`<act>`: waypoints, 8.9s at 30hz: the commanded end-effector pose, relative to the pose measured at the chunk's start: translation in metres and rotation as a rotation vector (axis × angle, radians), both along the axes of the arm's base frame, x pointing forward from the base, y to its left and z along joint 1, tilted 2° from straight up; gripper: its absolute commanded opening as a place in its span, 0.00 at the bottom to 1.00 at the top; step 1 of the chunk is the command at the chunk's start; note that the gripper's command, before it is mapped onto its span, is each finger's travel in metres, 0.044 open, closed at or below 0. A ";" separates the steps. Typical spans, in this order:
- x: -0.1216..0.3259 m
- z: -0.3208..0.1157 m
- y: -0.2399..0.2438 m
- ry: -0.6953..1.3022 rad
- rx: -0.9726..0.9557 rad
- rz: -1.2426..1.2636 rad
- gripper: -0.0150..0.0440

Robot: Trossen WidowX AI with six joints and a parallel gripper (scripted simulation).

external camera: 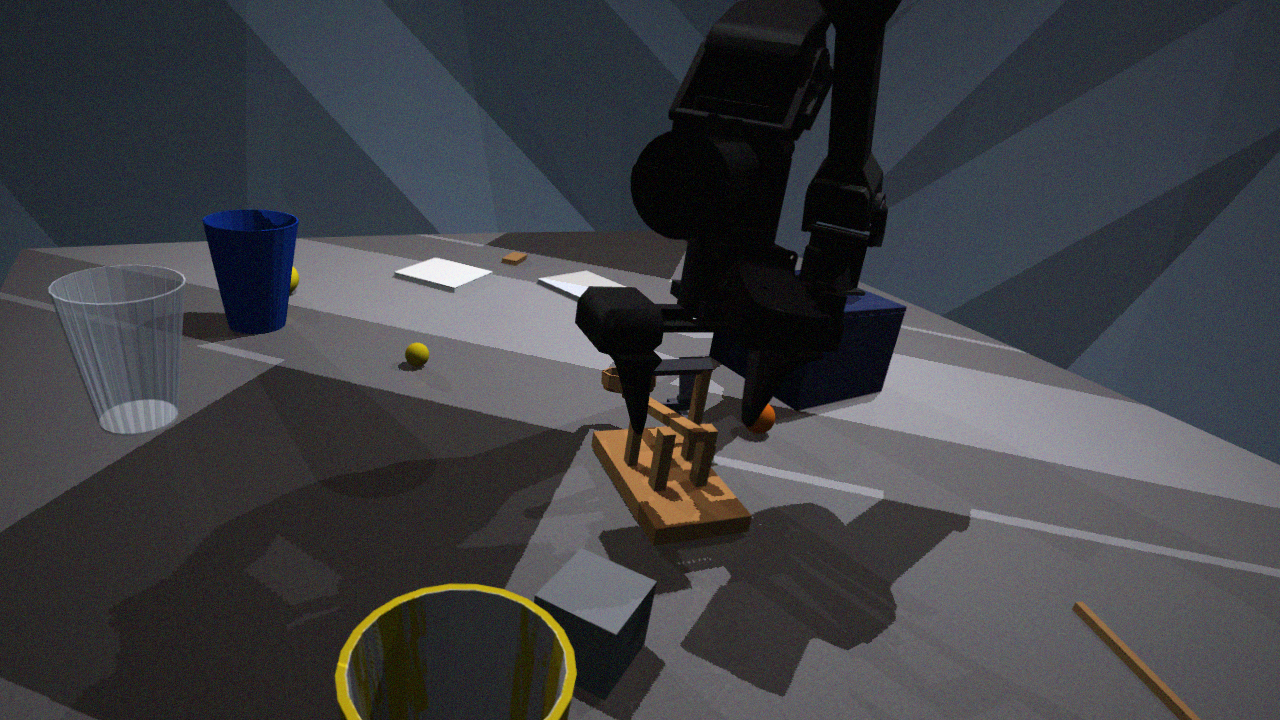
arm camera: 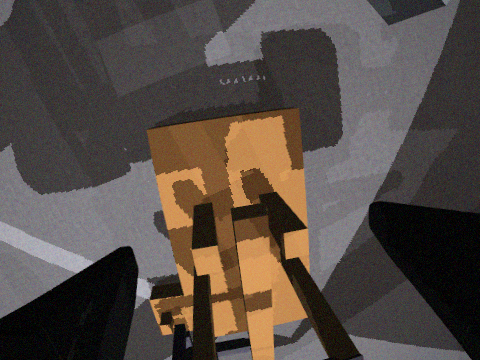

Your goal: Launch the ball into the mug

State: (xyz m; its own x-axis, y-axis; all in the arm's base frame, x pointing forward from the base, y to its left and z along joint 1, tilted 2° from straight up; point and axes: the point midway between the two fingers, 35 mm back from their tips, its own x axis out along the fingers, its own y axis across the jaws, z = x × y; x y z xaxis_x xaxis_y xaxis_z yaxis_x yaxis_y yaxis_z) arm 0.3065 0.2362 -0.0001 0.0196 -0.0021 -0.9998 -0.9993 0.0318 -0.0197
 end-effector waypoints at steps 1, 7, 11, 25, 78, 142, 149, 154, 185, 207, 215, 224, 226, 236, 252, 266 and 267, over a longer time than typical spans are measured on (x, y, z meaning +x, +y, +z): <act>-0.001 -0.011 -0.002 0.009 -0.010 -0.003 1.00; -0.001 -0.021 -0.002 0.009 -0.010 -0.003 1.00; -0.001 -0.028 -0.002 0.009 -0.010 -0.003 1.00; -0.001 -0.045 -0.003 0.009 -0.010 -0.003 1.00; 0.015 0.006 -0.005 0.002 0.002 -0.742 0.25; 0.021 0.020 -0.006 0.006 0.004 -0.748 1.00; 0.020 0.045 -0.007 0.003 0.007 -0.744 1.00; 0.018 0.054 -0.008 0.002 0.003 -0.749 1.00; 0.019 -0.021 -0.009 0.001 0.002 -0.750 1.00; 0.018 -0.040 -0.009 0.002 0.009 -0.749 0.96; 0.018 -0.040 -0.009 0.002 0.009 -0.749 0.60; 0.019 -0.038 -0.009 0.002 0.009 -0.749 0.40; 0.019 -0.016 -0.008 0.001 0.009 -0.749 0.31; 0.019 0.006 -0.008 0.001 0.007 -0.749 0.25; 0.021 -0.020 -0.008 0.001 0.005 -0.750 0.25; 0.021 -0.043 -0.009 0.001 0.003 -0.751 0.25; 0.020 -0.038 -0.009 0.004 0.004 -0.751 0.25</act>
State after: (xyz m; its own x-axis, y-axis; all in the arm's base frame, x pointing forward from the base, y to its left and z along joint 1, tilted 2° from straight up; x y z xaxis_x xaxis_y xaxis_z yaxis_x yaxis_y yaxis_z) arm 0.3265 0.2273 -0.0391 0.0103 -0.0099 -0.9999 -0.7092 0.7049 -0.0143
